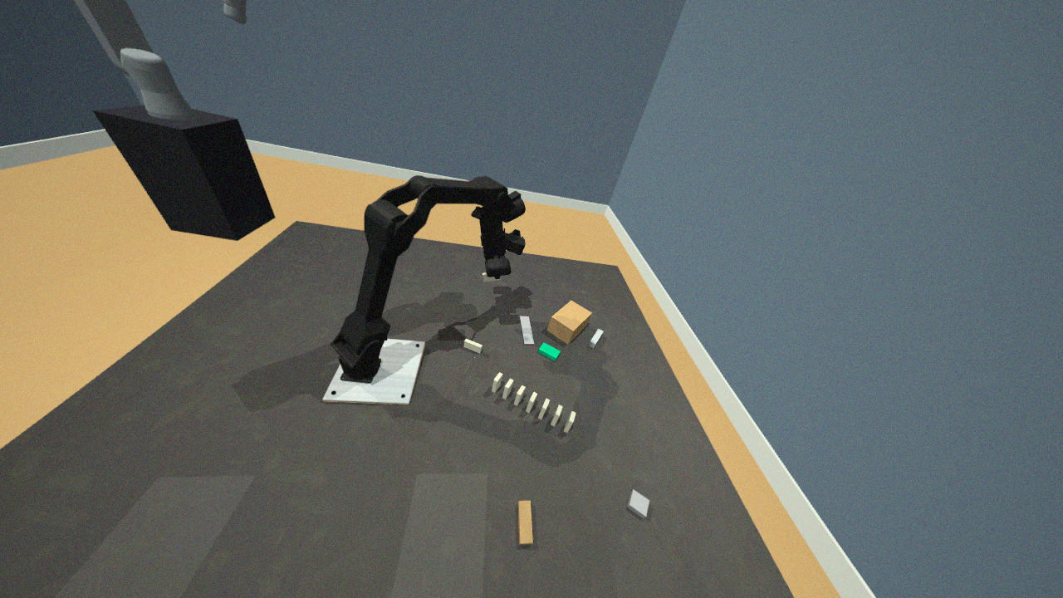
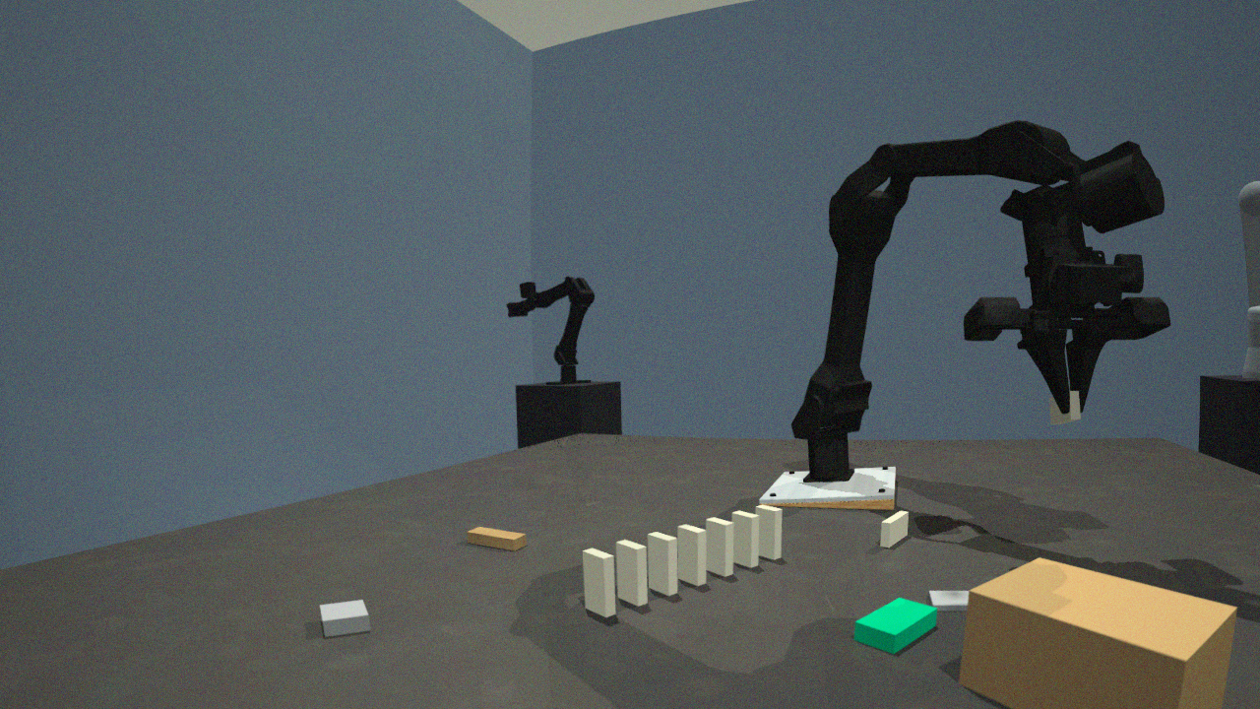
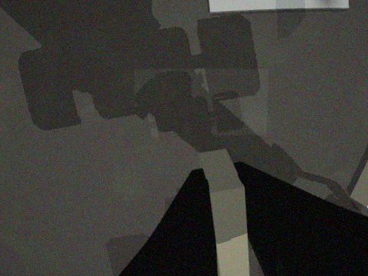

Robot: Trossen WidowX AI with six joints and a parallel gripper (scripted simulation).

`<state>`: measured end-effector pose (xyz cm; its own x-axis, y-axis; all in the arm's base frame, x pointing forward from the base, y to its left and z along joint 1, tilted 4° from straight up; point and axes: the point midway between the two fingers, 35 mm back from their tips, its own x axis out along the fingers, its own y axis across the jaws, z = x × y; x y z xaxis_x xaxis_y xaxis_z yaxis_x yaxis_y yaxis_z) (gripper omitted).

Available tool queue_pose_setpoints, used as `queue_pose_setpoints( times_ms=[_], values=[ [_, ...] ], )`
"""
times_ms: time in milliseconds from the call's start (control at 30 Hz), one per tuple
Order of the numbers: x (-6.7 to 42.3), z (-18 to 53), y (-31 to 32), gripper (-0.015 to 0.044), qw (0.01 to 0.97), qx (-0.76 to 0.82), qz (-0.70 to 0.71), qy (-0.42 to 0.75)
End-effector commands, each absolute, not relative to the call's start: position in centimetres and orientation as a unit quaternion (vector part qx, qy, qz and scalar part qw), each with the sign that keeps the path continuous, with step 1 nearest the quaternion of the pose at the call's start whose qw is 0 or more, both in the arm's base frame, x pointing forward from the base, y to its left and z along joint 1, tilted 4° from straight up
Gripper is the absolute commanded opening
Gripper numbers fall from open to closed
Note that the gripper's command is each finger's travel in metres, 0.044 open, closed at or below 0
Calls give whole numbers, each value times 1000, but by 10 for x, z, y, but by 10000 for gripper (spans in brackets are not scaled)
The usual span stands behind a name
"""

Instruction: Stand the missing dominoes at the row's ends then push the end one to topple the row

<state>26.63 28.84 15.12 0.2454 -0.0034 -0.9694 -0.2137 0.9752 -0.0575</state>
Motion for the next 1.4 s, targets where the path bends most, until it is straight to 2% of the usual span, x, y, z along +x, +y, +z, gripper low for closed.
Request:
queue_pose_setpoints(
  times_ms=[0,667,1367],
  values=[
    [271,146,295,28,806,-101,80,578],
    [286,127,327,28,895,-127,120,410],
    [275,128,337,28,955,-115,126,243]
  ],
)
